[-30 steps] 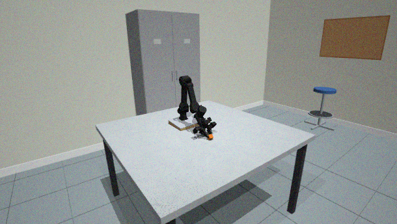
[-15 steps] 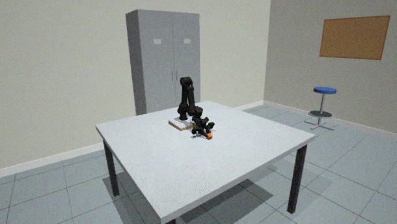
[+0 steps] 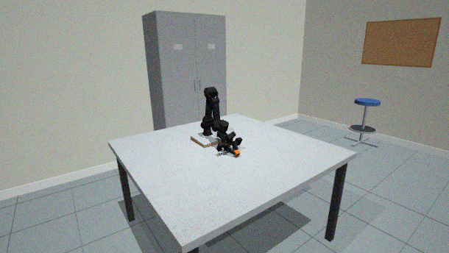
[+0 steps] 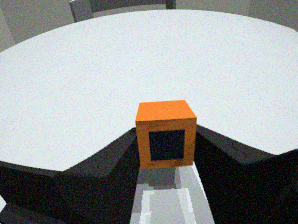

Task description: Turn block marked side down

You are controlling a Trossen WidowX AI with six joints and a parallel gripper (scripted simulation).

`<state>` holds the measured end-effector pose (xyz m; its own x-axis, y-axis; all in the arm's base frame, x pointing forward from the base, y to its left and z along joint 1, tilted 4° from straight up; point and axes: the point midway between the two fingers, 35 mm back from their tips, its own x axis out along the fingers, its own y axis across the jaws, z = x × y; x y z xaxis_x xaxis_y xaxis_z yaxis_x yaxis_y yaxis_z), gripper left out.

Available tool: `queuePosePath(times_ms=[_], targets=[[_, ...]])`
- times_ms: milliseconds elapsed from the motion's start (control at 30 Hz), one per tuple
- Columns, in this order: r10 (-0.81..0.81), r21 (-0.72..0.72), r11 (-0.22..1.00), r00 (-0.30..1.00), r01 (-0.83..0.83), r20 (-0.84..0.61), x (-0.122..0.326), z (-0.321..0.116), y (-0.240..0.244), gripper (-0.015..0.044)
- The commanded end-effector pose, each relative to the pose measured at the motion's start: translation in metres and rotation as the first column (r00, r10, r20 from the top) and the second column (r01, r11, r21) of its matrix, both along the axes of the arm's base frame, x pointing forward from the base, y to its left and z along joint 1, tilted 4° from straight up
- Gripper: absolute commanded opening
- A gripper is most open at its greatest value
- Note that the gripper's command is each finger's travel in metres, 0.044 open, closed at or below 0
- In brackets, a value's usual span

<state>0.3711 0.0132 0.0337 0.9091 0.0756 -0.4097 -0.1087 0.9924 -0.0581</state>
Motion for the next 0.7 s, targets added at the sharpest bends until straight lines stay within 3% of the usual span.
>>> queuePosePath(times_ms=[0, 533, 667], targets=[[0.004, 0.0, 1.0, 1.0, -0.004, 0.002, -0.0005, 0.0001, 0.0005, 0.0], [0.004, 0.0, 1.0, 1.0, -0.004, 0.002, -0.0005, 0.0001, 0.0005, 0.042], [0.004, 0.0, 1.0, 1.0, -0.004, 0.002, -0.0005, 0.0001, 0.0005, 0.044]])
